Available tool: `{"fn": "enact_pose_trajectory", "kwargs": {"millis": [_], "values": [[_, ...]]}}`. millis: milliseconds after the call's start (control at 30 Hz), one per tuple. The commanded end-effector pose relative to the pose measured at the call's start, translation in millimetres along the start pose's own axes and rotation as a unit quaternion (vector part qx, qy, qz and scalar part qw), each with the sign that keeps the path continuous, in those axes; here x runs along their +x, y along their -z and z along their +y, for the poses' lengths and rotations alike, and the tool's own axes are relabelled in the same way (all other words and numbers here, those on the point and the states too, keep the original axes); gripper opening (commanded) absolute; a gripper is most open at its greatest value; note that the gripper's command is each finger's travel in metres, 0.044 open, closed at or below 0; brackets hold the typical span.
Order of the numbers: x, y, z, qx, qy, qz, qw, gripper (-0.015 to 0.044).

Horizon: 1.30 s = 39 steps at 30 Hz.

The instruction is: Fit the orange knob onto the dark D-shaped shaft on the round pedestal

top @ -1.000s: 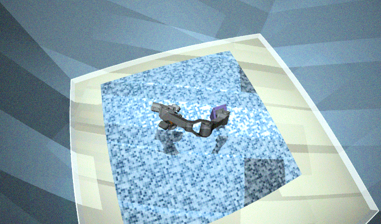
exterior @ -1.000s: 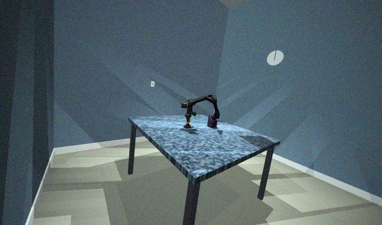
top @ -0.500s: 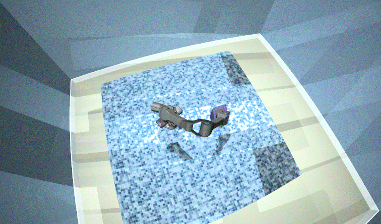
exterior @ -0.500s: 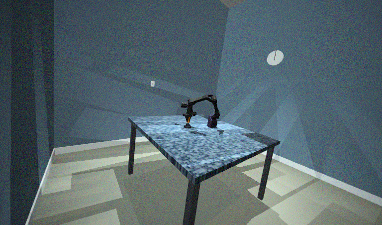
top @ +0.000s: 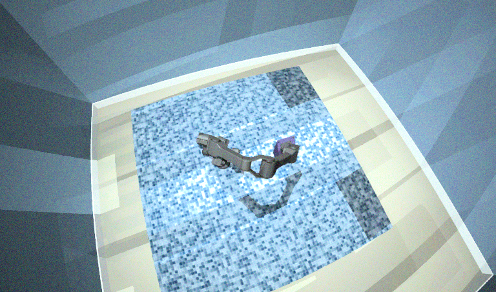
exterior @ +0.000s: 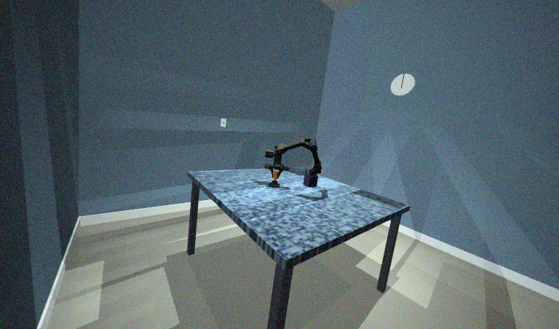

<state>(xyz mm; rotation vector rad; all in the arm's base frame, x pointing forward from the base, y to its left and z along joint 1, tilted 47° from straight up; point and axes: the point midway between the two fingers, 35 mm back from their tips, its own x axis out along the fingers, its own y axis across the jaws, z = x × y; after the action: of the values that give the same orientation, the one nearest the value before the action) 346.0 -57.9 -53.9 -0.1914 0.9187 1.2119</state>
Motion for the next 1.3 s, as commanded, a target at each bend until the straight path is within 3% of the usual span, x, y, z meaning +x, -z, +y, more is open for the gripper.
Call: {"fn": "enact_pose_trajectory", "kwargs": {"millis": [0,200,467,1267], "values": [[-0.2,-0.8,-0.8,0.165,0.001,0.000,0.986,0.0000],[-1.1,-2.4,-1.4,0.366,0.001,0.000,0.931,0.0000],[-2.5,-3.5,-0.4,0.589,0.001,-0.001,0.808,0.0000],[-2.3,-1.0,-1.7,0.594,0.001,-0.001,0.804,0.0000]]}}
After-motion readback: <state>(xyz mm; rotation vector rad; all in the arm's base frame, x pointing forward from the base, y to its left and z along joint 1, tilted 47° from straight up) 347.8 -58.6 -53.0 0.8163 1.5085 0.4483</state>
